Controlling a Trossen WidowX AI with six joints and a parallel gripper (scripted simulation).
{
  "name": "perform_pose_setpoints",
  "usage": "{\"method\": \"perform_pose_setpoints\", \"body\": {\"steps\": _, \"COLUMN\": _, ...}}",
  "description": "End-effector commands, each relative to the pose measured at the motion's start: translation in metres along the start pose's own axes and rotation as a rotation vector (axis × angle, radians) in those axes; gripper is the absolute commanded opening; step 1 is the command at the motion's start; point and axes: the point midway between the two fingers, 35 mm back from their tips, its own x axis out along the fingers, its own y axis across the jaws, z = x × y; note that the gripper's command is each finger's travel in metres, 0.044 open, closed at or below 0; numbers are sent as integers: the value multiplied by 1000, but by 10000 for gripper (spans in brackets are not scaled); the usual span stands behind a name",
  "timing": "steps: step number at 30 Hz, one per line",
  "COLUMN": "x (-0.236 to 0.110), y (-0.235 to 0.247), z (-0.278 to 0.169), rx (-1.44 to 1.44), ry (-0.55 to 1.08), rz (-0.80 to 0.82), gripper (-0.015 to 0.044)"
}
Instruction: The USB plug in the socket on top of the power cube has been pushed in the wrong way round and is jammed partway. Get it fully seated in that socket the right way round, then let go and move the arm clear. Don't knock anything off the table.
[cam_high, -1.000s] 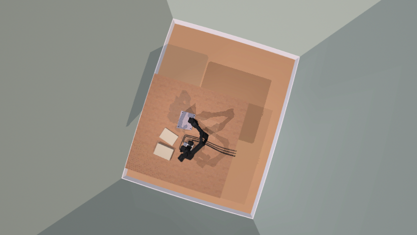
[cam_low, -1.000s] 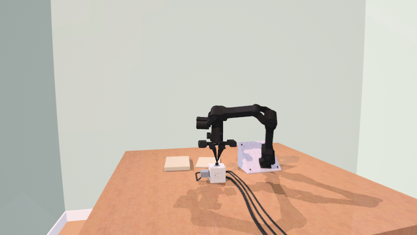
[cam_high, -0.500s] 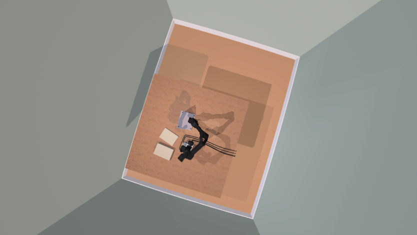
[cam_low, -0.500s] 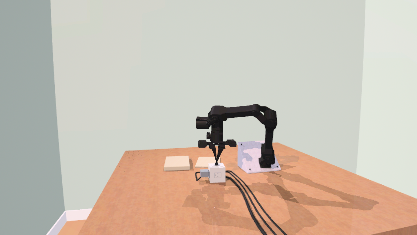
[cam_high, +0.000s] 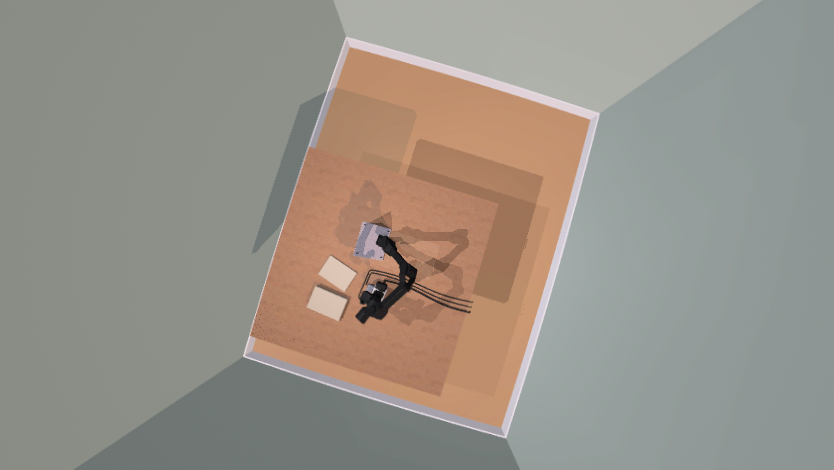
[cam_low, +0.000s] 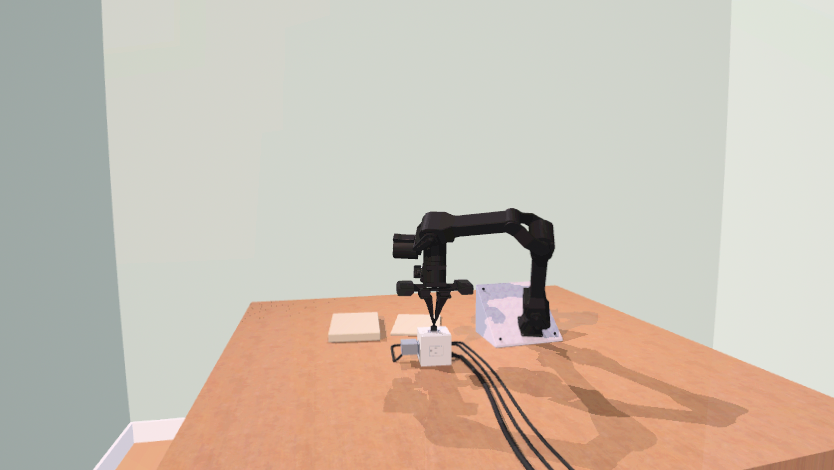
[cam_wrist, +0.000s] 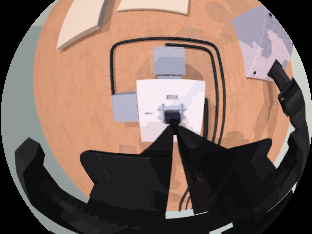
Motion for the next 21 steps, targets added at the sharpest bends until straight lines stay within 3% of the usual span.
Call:
{"method": "perform_pose_setpoints", "body": {"steps": 1, "x": 3, "y": 0, "z": -2, "rx": -3, "ry": 3, "rz": -5, "gripper": 0}}
{"method": "perform_pose_setpoints", "body": {"steps": 17, "x": 3, "y": 0, "z": -2, "rx": -3, "ry": 3, "rz": -5, "gripper": 0}}
{"method": "perform_pose_setpoints", "body": {"steps": 21, "x": 0, "y": 0, "z": 0, "rx": 0, "ry": 0, "rz": 0, "gripper": 95}}
